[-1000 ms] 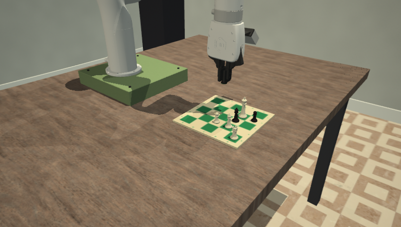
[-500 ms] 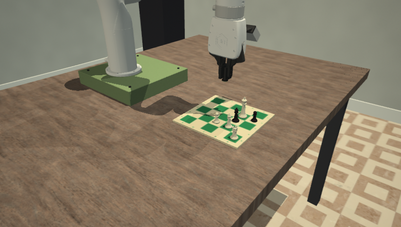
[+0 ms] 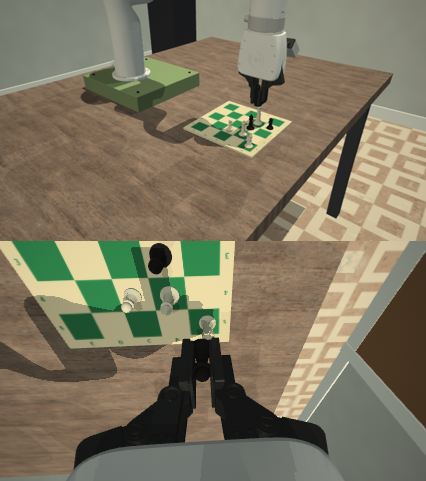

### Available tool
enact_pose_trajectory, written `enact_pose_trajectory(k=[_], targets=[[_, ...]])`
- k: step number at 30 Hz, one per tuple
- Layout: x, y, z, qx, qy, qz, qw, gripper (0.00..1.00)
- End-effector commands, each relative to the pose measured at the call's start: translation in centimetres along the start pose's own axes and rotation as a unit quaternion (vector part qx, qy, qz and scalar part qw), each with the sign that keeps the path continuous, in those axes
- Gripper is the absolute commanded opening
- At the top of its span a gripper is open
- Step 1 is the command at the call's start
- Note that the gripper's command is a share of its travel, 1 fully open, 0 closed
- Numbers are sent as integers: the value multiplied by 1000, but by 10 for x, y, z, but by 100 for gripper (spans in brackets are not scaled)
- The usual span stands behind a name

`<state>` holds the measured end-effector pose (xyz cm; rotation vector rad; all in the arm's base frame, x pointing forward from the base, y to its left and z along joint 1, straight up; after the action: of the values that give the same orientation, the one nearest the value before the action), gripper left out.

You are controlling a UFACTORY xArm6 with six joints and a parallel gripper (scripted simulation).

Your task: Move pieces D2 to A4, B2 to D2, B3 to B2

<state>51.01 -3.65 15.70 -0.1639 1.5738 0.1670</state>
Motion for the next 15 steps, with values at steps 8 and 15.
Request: enact_pose_trajectory(k=[8, 15], targets=[[-2, -1, 3, -1, -1, 0, 1000, 0], [8, -1, 3, -1, -1, 0, 1000, 0]])
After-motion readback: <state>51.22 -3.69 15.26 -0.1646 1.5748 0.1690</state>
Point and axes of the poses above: the point where the finger pads meet when closed, its own x axis out along the fingers, its own z axis across the jaws, y = z × x, the point moved 8 cm from there along -x, back along the fingers, and after that the axes turned 13 degrees about -x, right-handed, at the moved point
